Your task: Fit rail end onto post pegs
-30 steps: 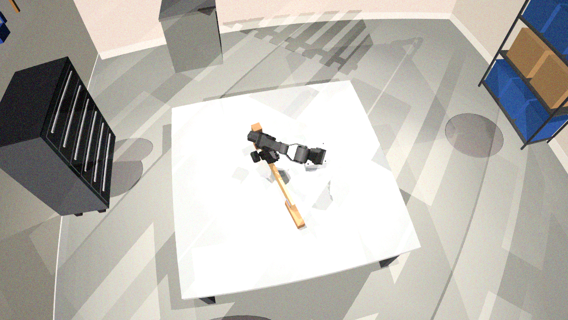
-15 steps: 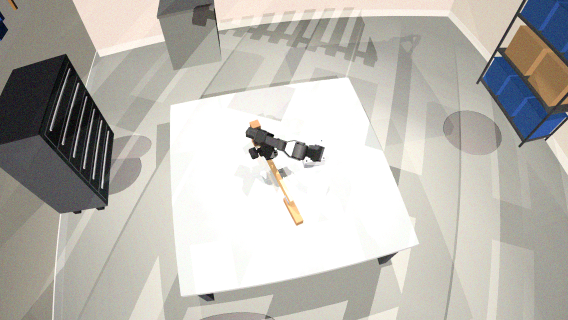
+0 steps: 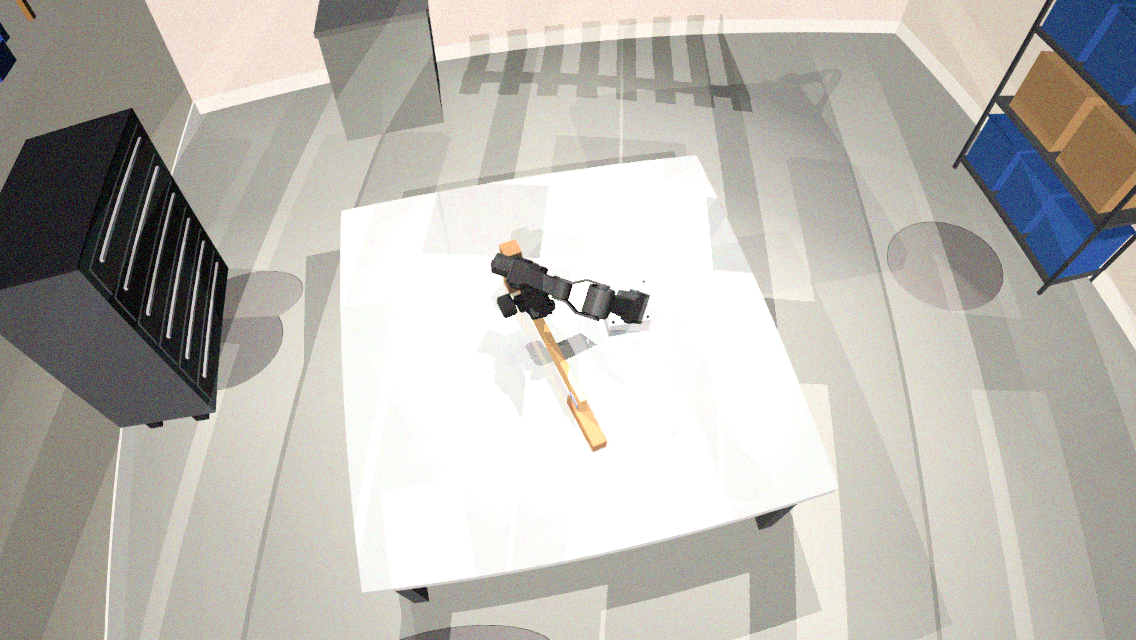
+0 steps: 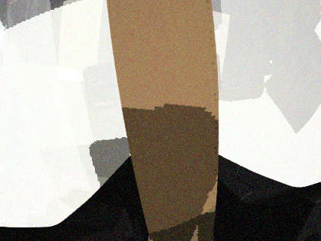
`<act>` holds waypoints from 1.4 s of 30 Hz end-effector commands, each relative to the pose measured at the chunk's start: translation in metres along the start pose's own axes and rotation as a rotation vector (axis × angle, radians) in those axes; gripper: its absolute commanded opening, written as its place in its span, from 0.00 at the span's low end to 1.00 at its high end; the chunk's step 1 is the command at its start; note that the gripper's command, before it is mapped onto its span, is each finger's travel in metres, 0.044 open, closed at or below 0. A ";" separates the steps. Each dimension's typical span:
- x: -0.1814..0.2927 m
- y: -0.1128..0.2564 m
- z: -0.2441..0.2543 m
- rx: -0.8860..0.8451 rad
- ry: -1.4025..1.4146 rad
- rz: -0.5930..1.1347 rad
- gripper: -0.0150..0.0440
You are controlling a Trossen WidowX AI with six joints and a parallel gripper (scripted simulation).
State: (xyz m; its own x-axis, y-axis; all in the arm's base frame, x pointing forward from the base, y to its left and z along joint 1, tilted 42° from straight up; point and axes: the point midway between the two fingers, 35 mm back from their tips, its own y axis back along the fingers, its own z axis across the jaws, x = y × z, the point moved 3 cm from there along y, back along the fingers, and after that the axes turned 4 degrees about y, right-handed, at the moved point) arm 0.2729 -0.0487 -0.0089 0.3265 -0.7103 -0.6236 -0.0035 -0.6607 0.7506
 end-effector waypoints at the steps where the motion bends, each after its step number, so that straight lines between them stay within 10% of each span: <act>1: 0.004 0.002 0.000 0.008 0.001 0.005 0.25; 42: 0.015 0.003 0.000 0.008 0.001 0.006 0.25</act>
State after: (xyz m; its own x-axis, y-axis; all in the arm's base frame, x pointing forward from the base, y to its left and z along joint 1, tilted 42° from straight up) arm 0.2760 -0.0572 -0.0163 0.3267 -0.7104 -0.6234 -0.0040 -0.6606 0.7507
